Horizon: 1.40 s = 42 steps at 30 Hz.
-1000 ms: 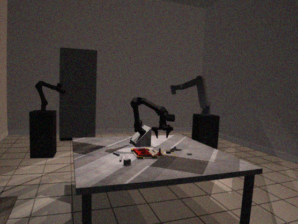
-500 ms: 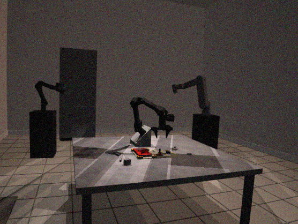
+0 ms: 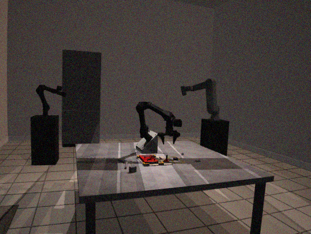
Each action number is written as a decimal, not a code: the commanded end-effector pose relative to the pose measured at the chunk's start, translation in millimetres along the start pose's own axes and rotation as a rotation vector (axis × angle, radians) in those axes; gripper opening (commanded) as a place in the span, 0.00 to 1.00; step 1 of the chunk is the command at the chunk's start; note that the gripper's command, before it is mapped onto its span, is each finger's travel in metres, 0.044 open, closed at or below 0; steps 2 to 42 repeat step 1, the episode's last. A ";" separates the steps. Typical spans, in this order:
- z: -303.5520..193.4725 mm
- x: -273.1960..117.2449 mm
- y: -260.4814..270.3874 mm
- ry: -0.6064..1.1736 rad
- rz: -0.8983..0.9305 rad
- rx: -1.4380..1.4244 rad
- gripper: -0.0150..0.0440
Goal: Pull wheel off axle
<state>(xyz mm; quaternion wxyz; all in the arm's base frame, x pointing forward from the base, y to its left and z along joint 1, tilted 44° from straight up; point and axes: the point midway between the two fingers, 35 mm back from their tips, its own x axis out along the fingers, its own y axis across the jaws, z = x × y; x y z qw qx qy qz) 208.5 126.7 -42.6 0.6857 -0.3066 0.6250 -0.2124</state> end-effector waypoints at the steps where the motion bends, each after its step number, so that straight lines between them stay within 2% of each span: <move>1: -1.2 0.2 -0.4 0.006 0.000 0.002 1.00; 42: -1.2 0.2 -0.4 0.006 0.000 0.002 1.00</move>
